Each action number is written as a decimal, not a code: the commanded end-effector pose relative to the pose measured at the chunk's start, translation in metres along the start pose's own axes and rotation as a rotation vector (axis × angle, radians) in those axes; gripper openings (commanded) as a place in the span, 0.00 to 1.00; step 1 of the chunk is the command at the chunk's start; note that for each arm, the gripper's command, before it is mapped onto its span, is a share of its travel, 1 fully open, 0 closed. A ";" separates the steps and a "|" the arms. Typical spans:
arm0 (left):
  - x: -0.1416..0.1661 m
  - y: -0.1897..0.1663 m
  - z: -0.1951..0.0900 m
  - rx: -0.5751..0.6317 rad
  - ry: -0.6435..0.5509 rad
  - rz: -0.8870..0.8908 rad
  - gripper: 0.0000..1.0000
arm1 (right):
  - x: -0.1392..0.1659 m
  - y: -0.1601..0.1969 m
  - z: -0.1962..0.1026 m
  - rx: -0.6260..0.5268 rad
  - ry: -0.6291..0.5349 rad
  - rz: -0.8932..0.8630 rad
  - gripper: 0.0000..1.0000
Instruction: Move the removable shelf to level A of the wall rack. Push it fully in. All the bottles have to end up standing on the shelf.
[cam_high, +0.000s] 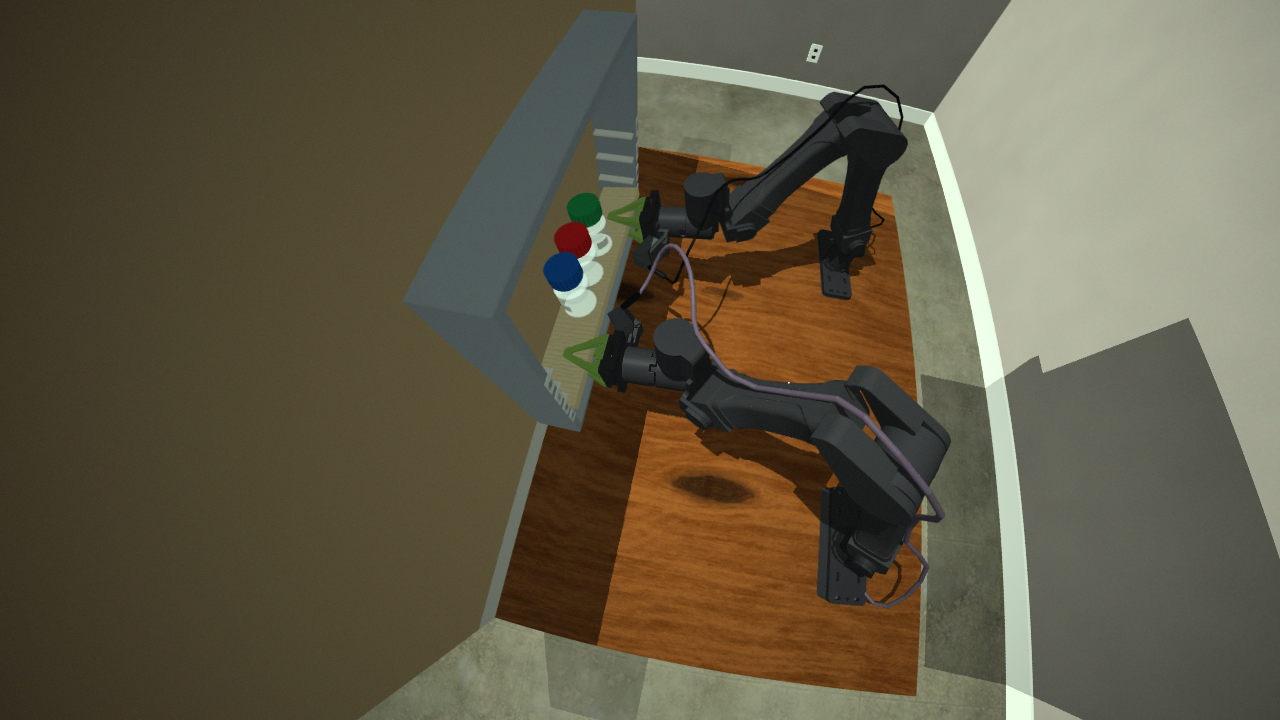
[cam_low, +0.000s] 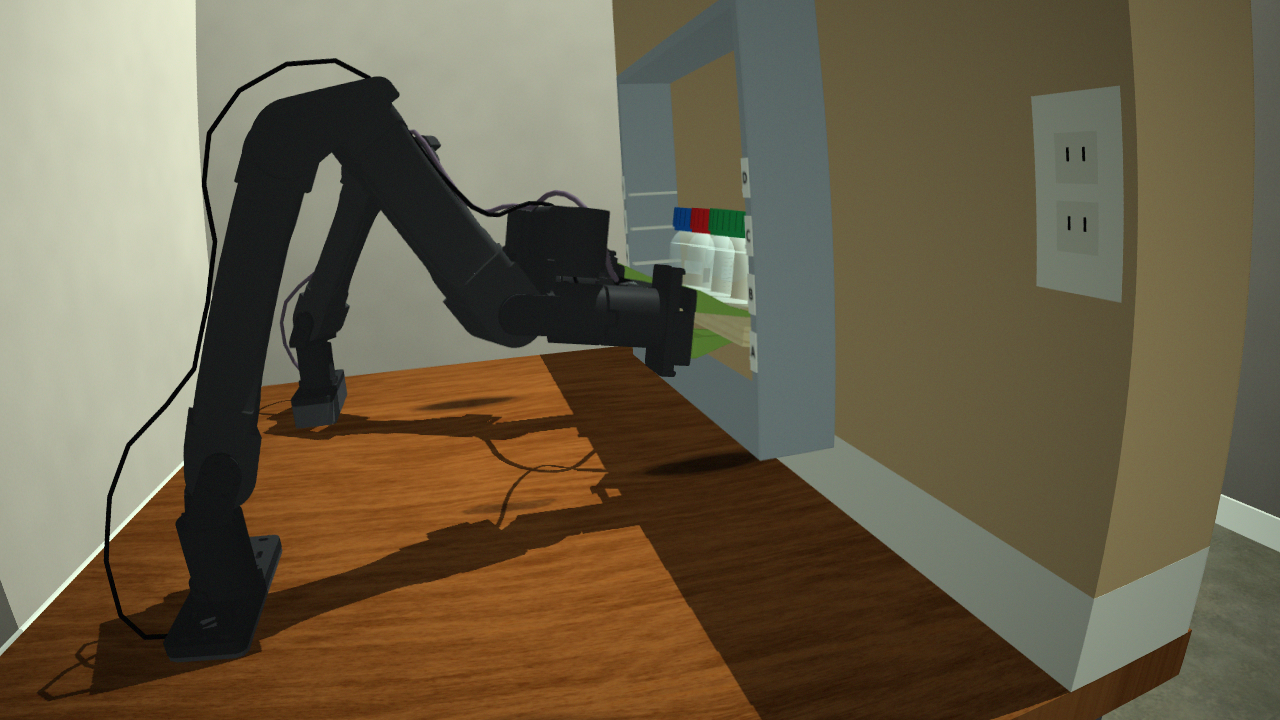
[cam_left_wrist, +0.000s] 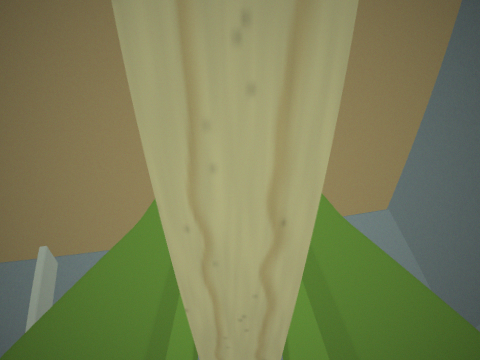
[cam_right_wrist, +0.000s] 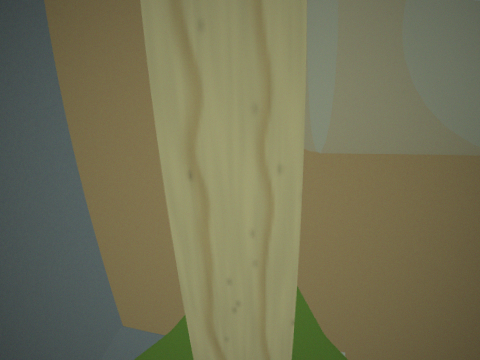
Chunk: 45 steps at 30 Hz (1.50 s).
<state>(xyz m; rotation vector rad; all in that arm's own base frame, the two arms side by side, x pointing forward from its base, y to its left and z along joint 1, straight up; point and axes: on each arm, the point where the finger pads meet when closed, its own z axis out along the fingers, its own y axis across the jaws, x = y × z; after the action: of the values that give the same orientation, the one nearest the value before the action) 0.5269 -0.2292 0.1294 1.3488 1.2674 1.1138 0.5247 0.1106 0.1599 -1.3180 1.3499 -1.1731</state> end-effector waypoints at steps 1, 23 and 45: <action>0.002 0.064 0.002 -0.143 0.005 -0.014 0.00 | 0.004 -0.068 0.000 0.159 0.006 0.020 0.00; 0.002 0.071 0.001 -0.143 0.005 -0.014 0.00 | 0.004 -0.074 -0.001 0.159 0.006 0.020 0.00; 0.002 0.076 0.001 -0.143 0.005 -0.014 0.00 | 0.004 -0.076 -0.002 0.159 0.006 0.020 0.00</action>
<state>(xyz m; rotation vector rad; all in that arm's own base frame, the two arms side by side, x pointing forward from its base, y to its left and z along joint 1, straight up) 0.5278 -0.2284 0.1307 1.3642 1.2788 1.1113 0.5267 0.1113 0.1600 -1.3254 1.3587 -1.1643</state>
